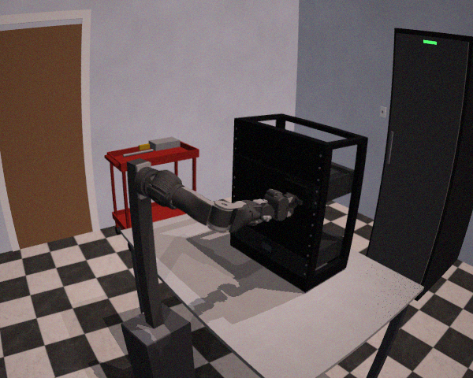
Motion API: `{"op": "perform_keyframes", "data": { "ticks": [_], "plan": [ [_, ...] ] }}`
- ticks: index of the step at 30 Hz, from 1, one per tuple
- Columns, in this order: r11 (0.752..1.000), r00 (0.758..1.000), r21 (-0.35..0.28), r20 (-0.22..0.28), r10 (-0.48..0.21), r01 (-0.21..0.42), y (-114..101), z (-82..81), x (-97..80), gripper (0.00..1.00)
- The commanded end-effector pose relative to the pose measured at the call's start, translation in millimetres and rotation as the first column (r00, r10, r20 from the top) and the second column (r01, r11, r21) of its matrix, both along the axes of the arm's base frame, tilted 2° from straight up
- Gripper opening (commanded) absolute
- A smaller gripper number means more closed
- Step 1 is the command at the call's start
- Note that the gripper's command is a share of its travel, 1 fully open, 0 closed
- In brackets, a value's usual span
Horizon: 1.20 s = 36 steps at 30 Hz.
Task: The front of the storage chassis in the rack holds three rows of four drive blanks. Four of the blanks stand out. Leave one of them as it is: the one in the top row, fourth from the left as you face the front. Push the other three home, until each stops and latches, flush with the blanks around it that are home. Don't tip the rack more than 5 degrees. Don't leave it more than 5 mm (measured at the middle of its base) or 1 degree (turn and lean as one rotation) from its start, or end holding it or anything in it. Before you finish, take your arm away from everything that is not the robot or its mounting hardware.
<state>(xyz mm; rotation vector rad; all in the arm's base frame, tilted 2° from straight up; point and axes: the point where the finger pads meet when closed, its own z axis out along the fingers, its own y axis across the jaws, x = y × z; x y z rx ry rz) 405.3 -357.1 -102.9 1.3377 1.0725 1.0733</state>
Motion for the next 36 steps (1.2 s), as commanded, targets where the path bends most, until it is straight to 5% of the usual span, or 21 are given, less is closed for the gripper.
{"op": "perform_keyframes", "data": {
  "ticks": [1,36],
  "plan": [
    [1.0,1.0,0.005,0.009,0.02,-0.02,6.0,3.2,3.0,0.0],
    [1.0,1.0,0.005,0.01,0.02,-0.02,8.5,2.8,9.5,0.0]
  ]
}}
